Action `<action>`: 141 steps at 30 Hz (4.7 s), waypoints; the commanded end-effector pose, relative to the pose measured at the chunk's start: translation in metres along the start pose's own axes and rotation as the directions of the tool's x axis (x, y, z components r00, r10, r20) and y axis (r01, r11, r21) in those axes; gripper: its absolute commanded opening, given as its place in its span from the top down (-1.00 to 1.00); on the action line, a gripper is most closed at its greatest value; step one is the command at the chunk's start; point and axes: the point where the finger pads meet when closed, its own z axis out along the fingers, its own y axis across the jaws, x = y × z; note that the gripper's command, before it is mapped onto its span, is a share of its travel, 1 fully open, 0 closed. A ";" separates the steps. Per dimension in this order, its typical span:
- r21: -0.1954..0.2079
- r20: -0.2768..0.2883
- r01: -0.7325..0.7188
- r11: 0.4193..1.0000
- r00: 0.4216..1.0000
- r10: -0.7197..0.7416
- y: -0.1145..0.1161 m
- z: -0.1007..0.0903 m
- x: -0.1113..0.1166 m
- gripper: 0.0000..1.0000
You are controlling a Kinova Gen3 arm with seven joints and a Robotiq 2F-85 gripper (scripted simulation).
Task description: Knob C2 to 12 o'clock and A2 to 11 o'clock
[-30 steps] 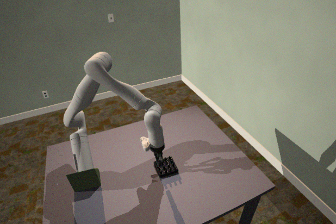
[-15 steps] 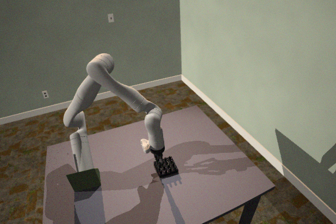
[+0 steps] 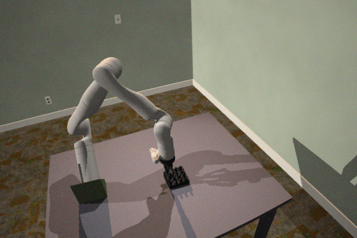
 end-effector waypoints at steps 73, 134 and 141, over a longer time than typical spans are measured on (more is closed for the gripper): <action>0.001 0.001 0.000 1.000 1.000 0.000 0.000 0.013 0.000 0.62; 0.001 0.001 0.000 1.000 1.000 0.000 0.000 0.013 0.000 0.83; 0.001 0.001 -0.007 1.000 1.000 0.007 0.000 0.013 0.000 0.83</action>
